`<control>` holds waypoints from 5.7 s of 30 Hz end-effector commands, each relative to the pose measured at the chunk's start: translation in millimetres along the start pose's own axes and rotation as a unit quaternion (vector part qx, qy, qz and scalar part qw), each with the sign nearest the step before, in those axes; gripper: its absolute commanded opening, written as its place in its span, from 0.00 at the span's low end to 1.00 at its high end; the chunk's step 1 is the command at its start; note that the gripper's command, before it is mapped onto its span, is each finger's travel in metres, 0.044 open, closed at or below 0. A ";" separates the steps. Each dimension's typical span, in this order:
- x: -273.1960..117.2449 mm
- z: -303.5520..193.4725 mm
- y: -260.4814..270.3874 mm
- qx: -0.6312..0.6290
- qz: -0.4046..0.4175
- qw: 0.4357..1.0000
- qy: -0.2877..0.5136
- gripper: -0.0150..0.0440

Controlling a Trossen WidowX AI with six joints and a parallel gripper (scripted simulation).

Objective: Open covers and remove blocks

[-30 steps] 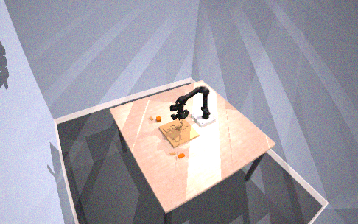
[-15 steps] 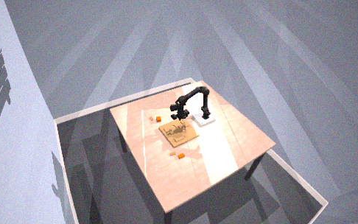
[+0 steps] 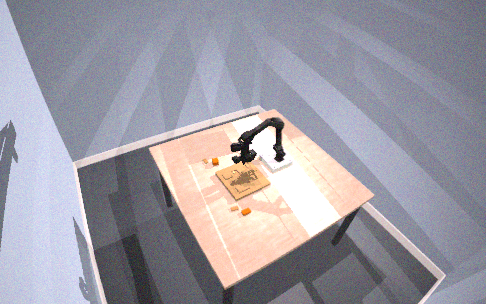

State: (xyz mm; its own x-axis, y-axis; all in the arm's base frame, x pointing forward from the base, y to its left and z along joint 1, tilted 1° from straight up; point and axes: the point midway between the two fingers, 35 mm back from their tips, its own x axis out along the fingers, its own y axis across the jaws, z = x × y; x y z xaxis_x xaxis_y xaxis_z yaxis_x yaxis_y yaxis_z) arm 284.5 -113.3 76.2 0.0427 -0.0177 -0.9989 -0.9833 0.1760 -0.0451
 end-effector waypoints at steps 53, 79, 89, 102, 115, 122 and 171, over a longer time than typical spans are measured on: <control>48.9 5.1 1.0 -0.002 0.002 1.000 0.000 0.25; 49.3 31.4 -1.3 -0.002 0.002 1.000 -0.001 0.25; 49.4 41.5 -1.5 -0.002 0.002 1.000 -0.002 0.25; 49.6 54.7 -1.4 -0.002 0.002 1.000 -0.002 0.25; 49.7 67.7 -0.6 -0.002 0.002 1.000 -0.003 0.25; 49.8 74.8 0.0 -0.002 0.002 1.000 -0.003 0.25; 0.5 90.1 0.8 -0.002 0.002 1.000 -0.004 0.25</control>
State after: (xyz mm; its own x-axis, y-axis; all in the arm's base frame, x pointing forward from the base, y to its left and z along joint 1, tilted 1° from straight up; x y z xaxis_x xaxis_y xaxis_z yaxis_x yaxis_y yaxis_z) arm 299.2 -25.9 69.0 0.0352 -0.0129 -0.9993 -0.9850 0.1687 -0.0369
